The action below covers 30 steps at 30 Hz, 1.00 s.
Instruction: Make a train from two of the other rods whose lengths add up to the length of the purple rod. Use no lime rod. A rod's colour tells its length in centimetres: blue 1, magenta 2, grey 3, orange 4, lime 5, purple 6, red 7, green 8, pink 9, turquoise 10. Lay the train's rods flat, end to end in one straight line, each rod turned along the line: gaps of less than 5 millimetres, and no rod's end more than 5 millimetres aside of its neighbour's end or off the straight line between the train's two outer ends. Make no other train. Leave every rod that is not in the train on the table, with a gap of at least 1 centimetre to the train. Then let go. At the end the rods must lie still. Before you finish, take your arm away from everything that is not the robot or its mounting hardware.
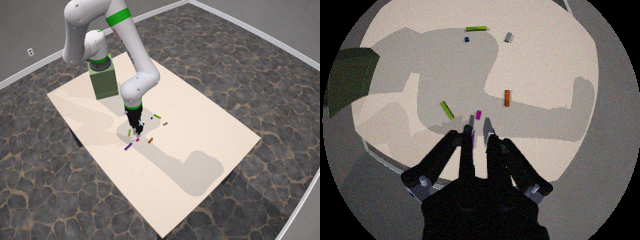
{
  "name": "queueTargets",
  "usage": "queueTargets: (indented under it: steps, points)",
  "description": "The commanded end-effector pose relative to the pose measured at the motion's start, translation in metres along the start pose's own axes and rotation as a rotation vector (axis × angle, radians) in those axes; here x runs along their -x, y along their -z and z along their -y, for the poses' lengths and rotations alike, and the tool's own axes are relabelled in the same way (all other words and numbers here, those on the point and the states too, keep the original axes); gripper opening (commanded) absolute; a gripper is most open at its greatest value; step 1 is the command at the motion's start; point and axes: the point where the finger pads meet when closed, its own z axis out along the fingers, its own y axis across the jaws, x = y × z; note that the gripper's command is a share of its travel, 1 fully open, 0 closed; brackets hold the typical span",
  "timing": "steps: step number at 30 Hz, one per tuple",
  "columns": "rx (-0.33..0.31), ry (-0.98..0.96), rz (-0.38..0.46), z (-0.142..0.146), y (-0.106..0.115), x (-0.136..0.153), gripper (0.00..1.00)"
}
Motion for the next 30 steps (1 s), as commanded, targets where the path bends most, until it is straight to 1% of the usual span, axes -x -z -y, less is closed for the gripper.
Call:
queueTargets:
  steps: [1, 3, 18, 30]
  points:
    - [0.000, 0.000, 0.000, 0.000, -0.004, 0.000, 0.15]
    - [0.000, 0.000, 0.000, 0.000, -0.004, 0.000, 0.15]
    - [0.000, 0.000, 0.000, 0.000, -0.027, 0.000, 0.15]
    - [0.000, 0.000, 0.000, 0.000, -0.035, 0.000, 0.15]
